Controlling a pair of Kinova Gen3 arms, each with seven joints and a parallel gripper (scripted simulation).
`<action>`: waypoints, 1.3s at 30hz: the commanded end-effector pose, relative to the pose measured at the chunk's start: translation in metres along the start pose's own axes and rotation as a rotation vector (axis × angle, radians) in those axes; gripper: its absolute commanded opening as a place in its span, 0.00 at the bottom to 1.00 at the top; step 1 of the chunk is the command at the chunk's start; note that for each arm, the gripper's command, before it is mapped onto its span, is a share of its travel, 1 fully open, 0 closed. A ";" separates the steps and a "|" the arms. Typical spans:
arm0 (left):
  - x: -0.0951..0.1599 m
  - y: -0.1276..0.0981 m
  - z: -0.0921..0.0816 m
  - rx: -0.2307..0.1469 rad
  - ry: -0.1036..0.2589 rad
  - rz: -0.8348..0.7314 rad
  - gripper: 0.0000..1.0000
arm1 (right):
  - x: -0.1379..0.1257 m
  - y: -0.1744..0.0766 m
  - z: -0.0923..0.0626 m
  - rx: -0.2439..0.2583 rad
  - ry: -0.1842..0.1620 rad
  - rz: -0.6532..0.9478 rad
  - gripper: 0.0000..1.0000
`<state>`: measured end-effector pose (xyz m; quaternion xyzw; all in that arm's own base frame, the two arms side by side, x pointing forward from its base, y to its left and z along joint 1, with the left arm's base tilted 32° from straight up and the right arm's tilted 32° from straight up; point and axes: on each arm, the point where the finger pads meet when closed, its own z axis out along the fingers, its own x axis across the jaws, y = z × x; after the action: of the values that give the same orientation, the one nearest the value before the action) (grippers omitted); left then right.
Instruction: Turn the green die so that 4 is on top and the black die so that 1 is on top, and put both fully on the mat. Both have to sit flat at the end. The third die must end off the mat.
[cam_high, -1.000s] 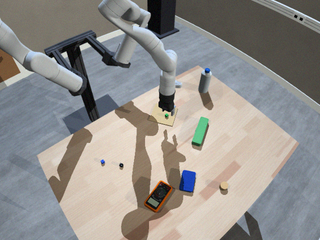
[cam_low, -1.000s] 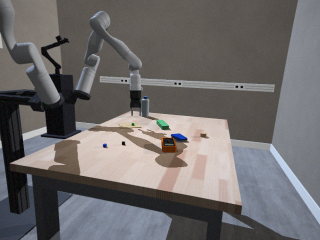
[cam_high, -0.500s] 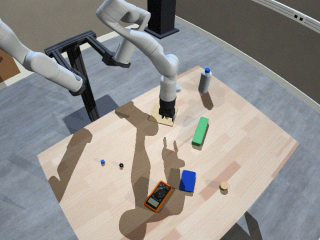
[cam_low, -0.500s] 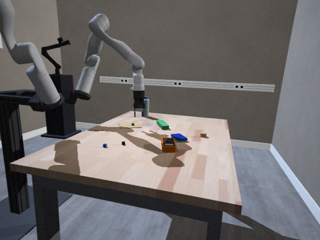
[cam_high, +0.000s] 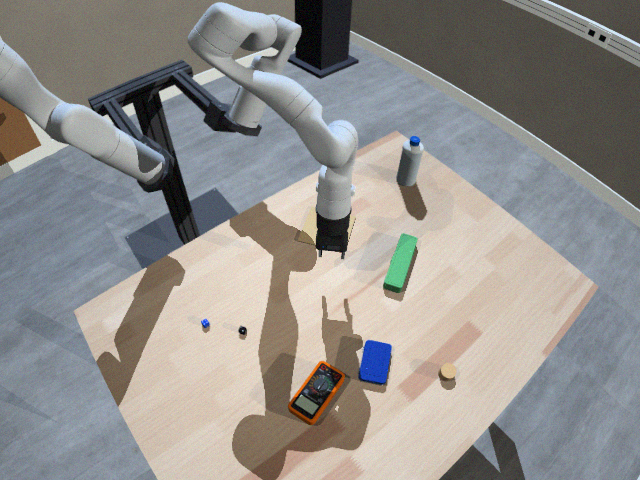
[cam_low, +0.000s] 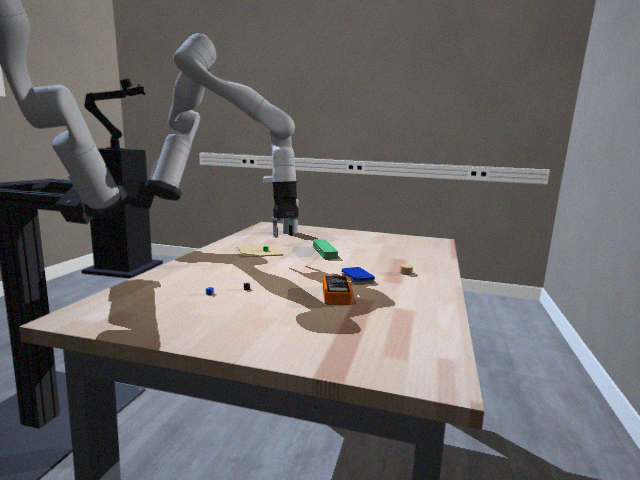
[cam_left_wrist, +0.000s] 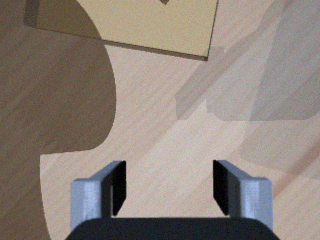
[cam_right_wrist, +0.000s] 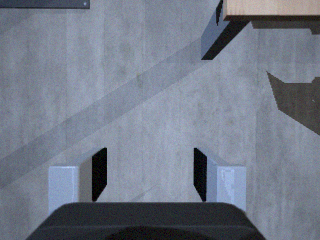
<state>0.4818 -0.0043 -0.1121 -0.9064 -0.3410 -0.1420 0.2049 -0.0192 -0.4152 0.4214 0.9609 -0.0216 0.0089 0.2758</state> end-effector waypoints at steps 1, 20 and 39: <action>-0.002 0.012 0.000 0.004 0.000 -0.055 1.00 | 0.000 0.000 -0.001 -0.002 0.000 0.000 1.00; -0.036 0.092 0.003 -0.011 -0.014 -0.447 1.00 | 0.000 0.000 -0.001 -0.002 0.000 0.000 1.00; -0.091 0.153 0.009 0.018 -0.021 -0.814 1.00 | 0.000 0.000 -0.001 -0.002 0.000 0.000 1.00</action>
<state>0.5204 -0.1438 -0.1926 -0.7167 -0.6553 -0.1959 0.1361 -0.0192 -0.4152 0.4214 0.9609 -0.0216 0.0089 0.2758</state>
